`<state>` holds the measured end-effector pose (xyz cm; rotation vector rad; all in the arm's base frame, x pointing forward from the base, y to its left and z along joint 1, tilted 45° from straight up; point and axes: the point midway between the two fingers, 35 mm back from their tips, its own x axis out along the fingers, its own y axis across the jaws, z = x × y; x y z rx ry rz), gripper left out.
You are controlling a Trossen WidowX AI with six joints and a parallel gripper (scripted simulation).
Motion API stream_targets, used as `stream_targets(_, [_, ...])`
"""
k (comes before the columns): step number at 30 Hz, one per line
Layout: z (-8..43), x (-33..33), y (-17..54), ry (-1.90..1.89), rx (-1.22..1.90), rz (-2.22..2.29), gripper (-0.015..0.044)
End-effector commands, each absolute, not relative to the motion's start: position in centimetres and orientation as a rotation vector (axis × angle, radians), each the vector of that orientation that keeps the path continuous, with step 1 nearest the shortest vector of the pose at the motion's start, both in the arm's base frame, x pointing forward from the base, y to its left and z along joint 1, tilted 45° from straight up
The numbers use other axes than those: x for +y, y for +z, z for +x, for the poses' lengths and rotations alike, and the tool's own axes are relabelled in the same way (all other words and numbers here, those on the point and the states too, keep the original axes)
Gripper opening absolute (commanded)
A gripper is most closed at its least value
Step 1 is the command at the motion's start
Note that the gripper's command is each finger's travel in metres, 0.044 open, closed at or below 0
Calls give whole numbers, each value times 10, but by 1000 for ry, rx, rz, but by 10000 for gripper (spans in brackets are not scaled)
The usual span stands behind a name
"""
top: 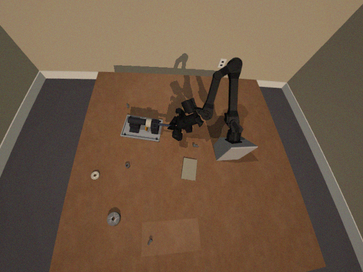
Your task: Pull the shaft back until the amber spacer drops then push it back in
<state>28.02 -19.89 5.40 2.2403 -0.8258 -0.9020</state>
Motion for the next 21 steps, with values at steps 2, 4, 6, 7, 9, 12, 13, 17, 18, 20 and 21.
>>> stream_targets(2, [278,-198,54,-903,-825,2237,0])
stream_targets(4, [278,-198,54,-903,-824,2237,0])
stream_targets(6, [278,-198,54,-903,-824,2237,0])
stream_targets(7, [278,-198,54,-903,-824,2237,0])
stream_targets(9, [279,-199,54,-902,-826,2240,0])
stream_targets(12, [279,-199,54,-902,-826,2240,0])
stream_targets(13, [279,-199,54,-902,-826,2240,0])
stream_targets(17, [279,-199,54,-902,-826,2240,0])
stream_targets(18, [279,-199,54,-902,-826,2240,0])
stream_targets(20, [279,-199,54,-902,-826,2240,0])
stream_targets(21, [279,-199,54,-903,-825,2239,0])
